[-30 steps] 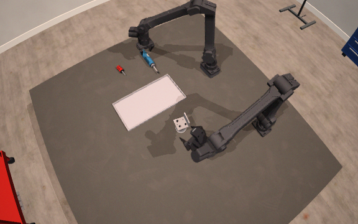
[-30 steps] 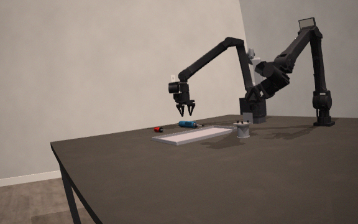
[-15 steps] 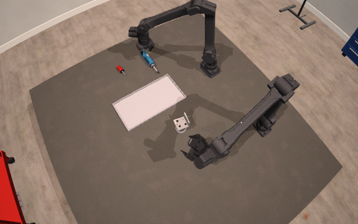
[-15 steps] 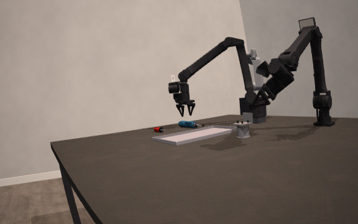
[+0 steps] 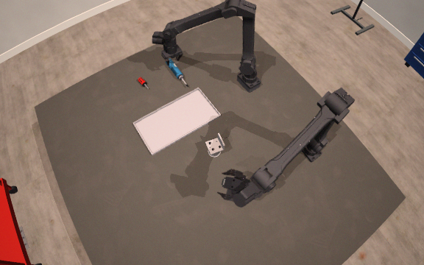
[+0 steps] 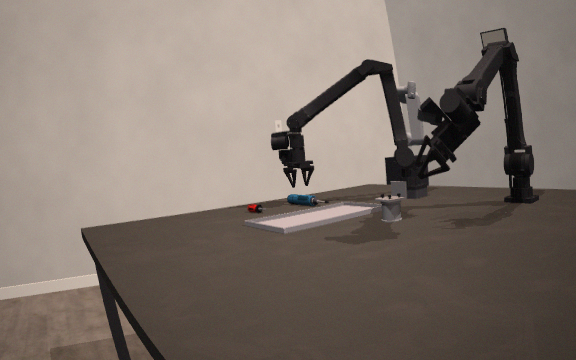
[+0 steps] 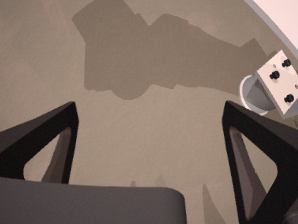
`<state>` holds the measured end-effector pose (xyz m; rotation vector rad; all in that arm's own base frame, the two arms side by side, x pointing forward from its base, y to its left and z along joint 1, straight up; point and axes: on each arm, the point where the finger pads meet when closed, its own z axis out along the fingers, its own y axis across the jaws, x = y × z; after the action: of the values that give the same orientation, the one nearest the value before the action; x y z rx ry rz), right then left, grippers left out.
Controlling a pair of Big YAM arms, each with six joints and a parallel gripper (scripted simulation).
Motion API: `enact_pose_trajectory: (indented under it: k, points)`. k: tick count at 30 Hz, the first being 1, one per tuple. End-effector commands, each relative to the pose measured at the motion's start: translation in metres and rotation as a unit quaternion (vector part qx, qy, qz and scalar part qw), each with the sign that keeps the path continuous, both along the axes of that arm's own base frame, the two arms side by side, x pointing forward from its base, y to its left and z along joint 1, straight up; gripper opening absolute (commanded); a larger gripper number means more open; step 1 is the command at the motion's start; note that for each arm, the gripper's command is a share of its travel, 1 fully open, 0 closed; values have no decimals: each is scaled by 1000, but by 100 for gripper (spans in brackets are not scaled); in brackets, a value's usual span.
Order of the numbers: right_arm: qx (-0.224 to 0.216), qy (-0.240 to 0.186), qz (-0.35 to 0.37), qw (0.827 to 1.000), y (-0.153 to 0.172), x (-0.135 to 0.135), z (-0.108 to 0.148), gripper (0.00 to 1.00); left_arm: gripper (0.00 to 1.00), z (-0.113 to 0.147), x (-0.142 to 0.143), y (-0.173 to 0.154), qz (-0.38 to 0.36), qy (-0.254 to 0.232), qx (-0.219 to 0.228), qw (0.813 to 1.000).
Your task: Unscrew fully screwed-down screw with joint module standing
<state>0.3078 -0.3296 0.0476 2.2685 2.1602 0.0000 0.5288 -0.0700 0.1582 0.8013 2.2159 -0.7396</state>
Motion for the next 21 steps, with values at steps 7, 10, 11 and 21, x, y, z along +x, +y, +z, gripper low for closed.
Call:
enact_pose_trajectory:
  k: [7,10,11,21]
  points:
    - [-9,-8,1,1000,-8,7,11,65,86,24,30,18,71,20,2,997]
    - [-9,-8,1,1000,-8,7,11,65,86,32,41,44,111,11,6,994]
    - [-9,-8,1,1000,-8,7,11,65,86,31,43,50,125,17,7,992]
    - [-9,-8,1,1000,-8,7,11,65,86,14,57,96,242,83,21,966]
